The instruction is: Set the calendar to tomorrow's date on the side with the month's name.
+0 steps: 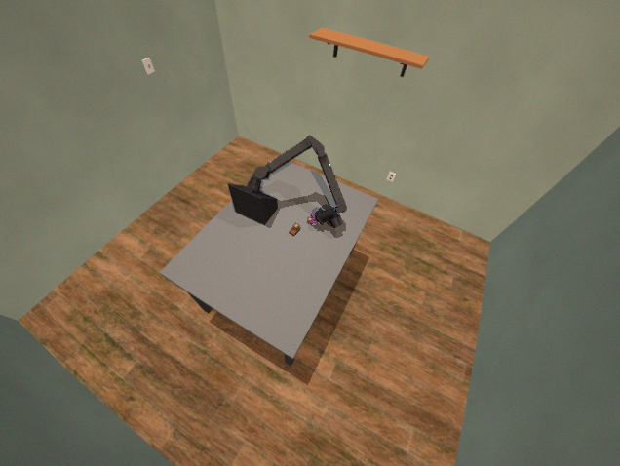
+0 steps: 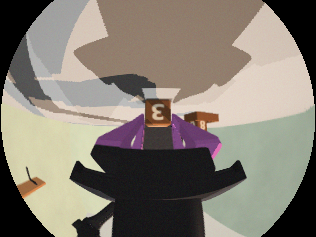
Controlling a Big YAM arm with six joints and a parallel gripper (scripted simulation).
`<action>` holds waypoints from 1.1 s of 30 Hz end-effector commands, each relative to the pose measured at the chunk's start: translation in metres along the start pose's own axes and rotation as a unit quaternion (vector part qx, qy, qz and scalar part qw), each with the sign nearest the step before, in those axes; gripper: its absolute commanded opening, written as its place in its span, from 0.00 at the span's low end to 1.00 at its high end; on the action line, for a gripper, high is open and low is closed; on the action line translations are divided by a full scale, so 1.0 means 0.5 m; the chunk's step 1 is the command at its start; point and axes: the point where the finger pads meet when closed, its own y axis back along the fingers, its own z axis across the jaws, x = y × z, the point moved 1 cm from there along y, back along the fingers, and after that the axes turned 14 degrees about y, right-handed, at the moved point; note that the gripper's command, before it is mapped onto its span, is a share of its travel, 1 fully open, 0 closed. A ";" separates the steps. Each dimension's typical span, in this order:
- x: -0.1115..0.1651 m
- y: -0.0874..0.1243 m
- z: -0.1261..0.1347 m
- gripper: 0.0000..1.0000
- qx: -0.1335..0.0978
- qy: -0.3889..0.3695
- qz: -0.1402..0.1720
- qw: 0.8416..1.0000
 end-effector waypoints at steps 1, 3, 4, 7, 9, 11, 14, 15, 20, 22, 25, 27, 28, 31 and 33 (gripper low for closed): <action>-0.025 0.019 0.003 0.37 0.013 0.009 -0.011 1.000; -0.025 0.019 0.003 0.41 0.013 0.009 -0.011 1.000; -0.025 0.019 0.003 0.41 0.013 0.009 -0.011 1.000; -0.025 0.019 0.003 0.45 0.013 0.009 -0.011 1.000; -0.025 0.019 0.003 0.64 0.013 0.010 -0.011 1.000; -0.025 0.019 0.003 0.64 0.013 0.010 -0.011 1.000; -0.025 0.019 0.003 0.64 0.013 0.010 -0.011 1.000; -0.025 0.019 0.003 0.64 0.013 0.010 -0.011 1.000; -0.025 0.019 0.003 0.64 0.013 0.010 -0.011 1.000; -0.025 0.019 0.003 0.64 0.013 0.010 -0.011 1.000; -0.025 0.019 0.003 0.64 0.013 0.010 -0.011 1.000; -0.023 0.023 0.003 0.64 0.013 0.010 -0.012 1.000; -0.020 0.029 0.004 0.64 0.013 0.009 -0.013 1.000; -0.002 0.059 0.006 0.64 0.012 0.008 -0.022 1.000; 0.005 0.066 0.004 0.64 0.012 0.007 -0.024 1.000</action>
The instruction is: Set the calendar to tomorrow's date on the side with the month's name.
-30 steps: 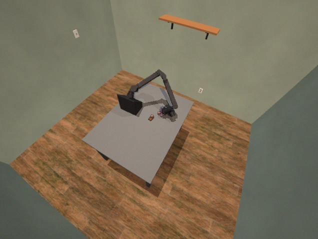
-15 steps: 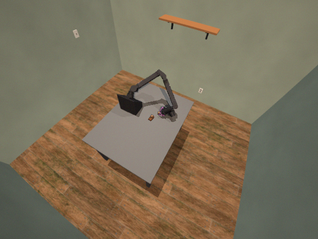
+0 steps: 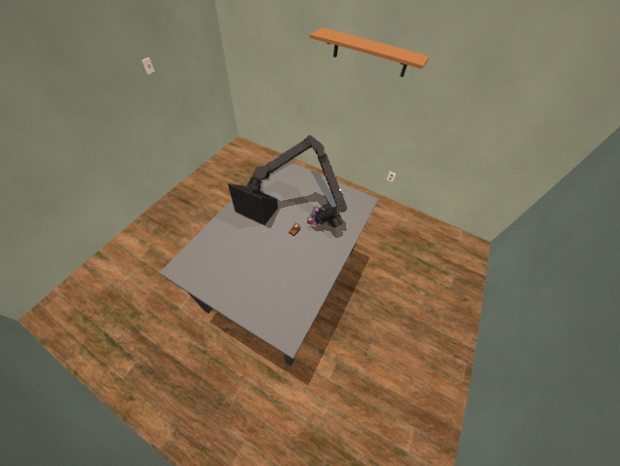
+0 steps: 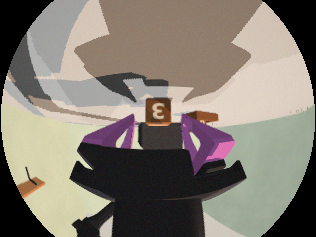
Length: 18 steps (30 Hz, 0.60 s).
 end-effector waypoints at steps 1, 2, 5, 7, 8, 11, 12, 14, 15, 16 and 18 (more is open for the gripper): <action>0.004 0.064 0.003 0.64 0.010 0.006 -0.024 1.000; 0.004 0.064 0.003 0.64 0.010 0.006 -0.024 1.000; 0.015 0.073 0.005 0.64 0.010 0.005 -0.024 1.000; 0.029 0.073 0.008 0.64 0.006 0.002 -0.021 1.000; 0.037 0.073 0.009 0.64 0.004 0.001 -0.019 1.000; 0.056 0.082 0.013 0.64 0.002 -0.001 -0.017 1.000; 0.061 0.087 0.014 0.64 0.002 -0.001 -0.017 1.000; 0.071 0.096 0.017 0.64 0.002 -0.001 -0.017 1.000; 0.076 0.100 0.018 0.64 0.002 -0.001 -0.017 1.000; 0.080 0.105 0.019 0.64 0.002 -0.001 -0.017 1.000; 0.084 0.109 0.020 0.64 0.002 -0.001 -0.017 1.000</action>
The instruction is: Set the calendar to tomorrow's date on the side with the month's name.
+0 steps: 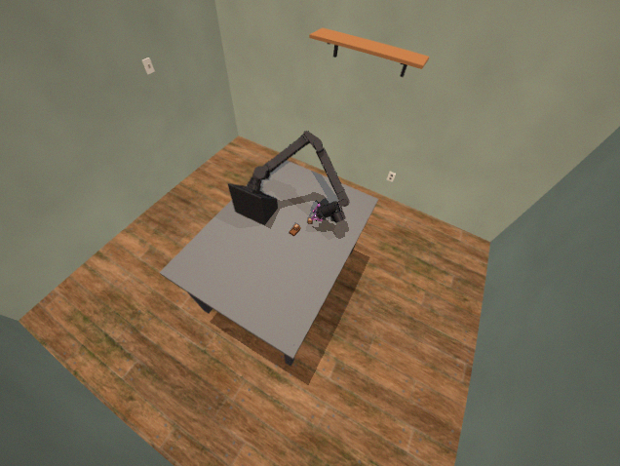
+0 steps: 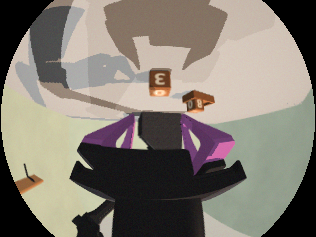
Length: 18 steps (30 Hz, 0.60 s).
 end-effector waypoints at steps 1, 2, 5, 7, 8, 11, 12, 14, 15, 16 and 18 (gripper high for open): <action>0.030 0.031 0.001 0.64 -0.005 -0.004 -0.010 1.000; 0.035 0.011 -0.017 0.64 -0.018 -0.013 0.000 1.000; 0.043 0.044 0.004 0.64 -0.005 -0.004 -0.010 1.000; 0.047 0.047 0.005 0.64 -0.005 -0.004 -0.011 1.000; 0.048 0.049 0.006 0.64 -0.005 -0.004 -0.011 1.000; 0.050 0.045 0.002 0.64 -0.009 -0.006 -0.008 1.000; 0.050 0.038 -0.004 0.64 -0.012 -0.009 -0.005 1.000; 0.048 0.037 -0.008 0.64 -0.010 -0.010 -0.007 1.000; 0.042 0.047 -0.006 0.64 0.002 -0.004 -0.020 1.000; 0.041 0.051 -0.002 0.64 0.004 -0.009 -0.028 1.000; 0.041 0.051 -0.002 0.64 0.004 -0.009 -0.028 1.000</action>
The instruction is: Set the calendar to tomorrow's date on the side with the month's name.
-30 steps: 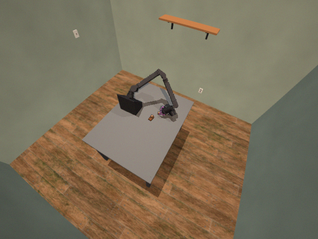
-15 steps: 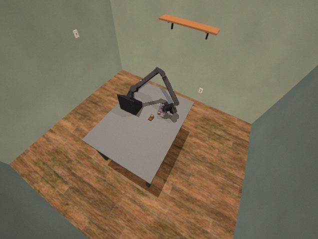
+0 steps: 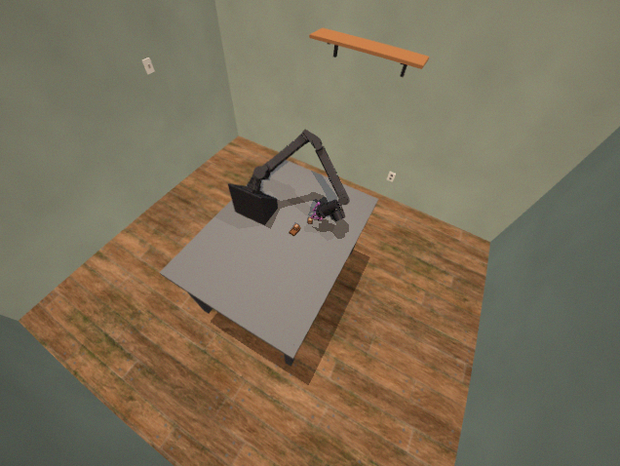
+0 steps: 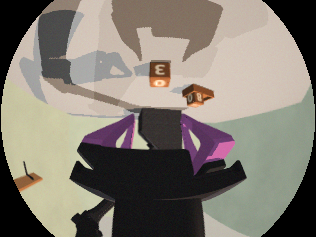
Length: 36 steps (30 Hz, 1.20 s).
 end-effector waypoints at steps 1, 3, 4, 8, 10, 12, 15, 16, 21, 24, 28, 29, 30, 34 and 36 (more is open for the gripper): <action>0.018 0.031 -0.007 0.64 0.009 -0.010 -0.034 0.999; 0.020 0.031 -0.007 0.64 0.016 -0.011 -0.058 0.998; 0.021 0.030 -0.007 0.64 0.020 -0.011 -0.074 0.997; 0.025 0.030 -0.005 0.64 0.033 -0.010 -0.129 0.991; 0.026 0.030 -0.004 0.64 0.036 -0.009 -0.141 0.989; 0.026 0.030 -0.004 0.64 0.037 -0.009 -0.144 0.989; 0.019 0.003 -0.010 0.64 0.030 -0.011 -0.137 0.990; 0.019 0.003 -0.010 0.64 0.030 -0.011 -0.137 0.990; 0.028 0.027 -0.005 0.64 0.052 -0.010 -0.198 0.979; 0.031 0.026 -0.004 0.64 0.062 -0.010 -0.242 0.968; 0.034 0.026 -0.002 0.64 0.067 -0.008 -0.266 0.961; 0.034 0.017 -0.008 0.64 0.063 -0.012 -0.263 0.963; 0.035 0.005 -0.018 0.64 0.058 -0.018 -0.258 0.964; 0.031 0.000 -0.014 0.64 0.059 -0.015 -0.260 0.964; 0.034 0.024 -0.003 0.64 0.074 -0.009 -0.286 0.955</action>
